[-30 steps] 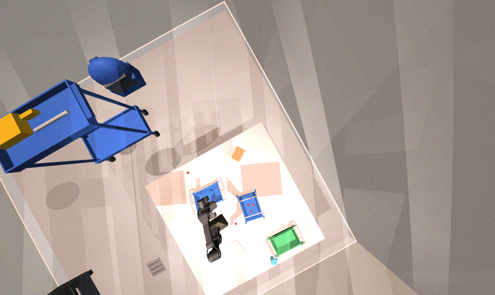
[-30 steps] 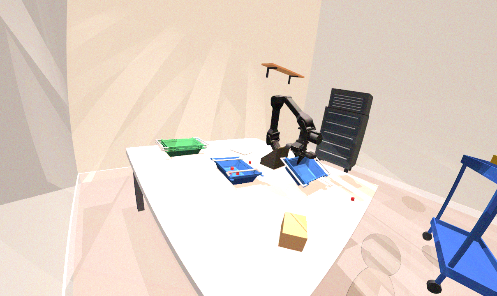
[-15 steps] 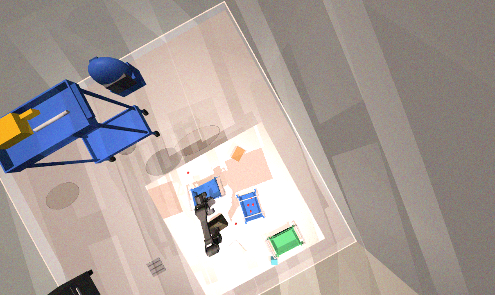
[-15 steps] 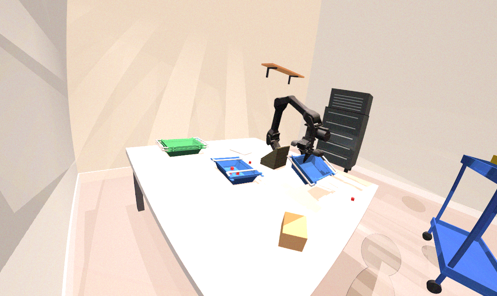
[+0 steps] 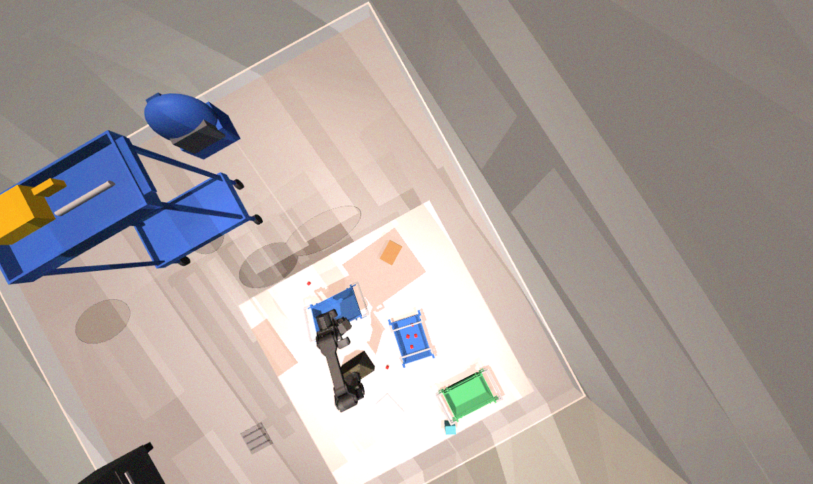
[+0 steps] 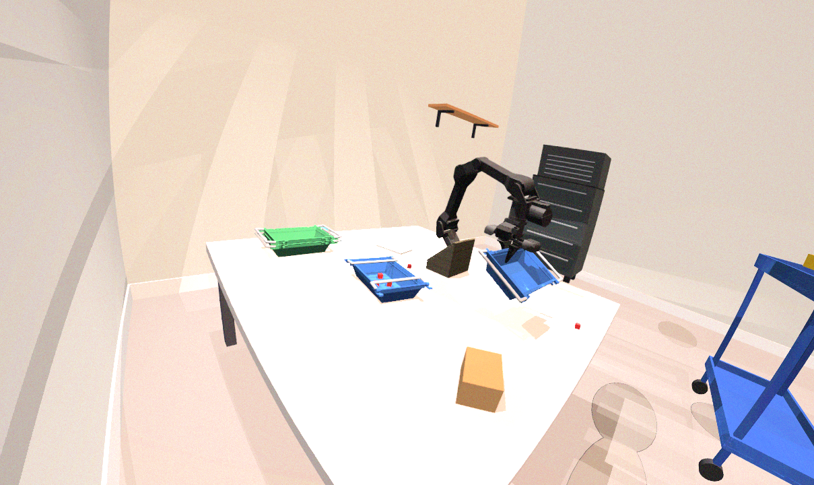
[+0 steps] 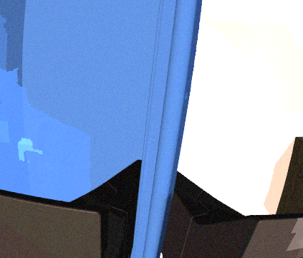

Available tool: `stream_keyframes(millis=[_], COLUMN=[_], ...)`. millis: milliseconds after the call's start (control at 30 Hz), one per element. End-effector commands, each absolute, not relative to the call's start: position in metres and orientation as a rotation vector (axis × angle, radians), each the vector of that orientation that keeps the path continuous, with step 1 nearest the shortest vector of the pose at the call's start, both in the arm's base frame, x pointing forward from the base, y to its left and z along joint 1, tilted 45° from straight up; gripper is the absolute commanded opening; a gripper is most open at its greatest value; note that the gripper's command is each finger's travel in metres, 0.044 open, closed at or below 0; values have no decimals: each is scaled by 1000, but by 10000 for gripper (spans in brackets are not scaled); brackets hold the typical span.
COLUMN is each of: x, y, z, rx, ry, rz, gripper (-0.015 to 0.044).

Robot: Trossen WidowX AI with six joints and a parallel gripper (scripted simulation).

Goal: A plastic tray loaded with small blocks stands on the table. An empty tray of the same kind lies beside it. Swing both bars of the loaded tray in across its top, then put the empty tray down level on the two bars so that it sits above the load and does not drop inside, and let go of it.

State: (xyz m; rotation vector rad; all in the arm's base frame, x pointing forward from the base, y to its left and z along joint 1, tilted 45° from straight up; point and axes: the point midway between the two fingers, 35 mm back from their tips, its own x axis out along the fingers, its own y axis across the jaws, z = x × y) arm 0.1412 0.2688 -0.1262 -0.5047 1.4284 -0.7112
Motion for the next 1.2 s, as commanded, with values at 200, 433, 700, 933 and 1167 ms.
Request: stream_keyframes(millis=[200,433,700,933,1167], x=[151,151,151,151,151], y=[297,297,297,297,297], z=[-119,-119,-119,-119,-119], rx=[-463,-463,-463,-463,-463], ry=[1427,1427,1427,1427,1427], rz=[-689,-689,-689,-689,-689], gripper=[0,0,0,0,0])
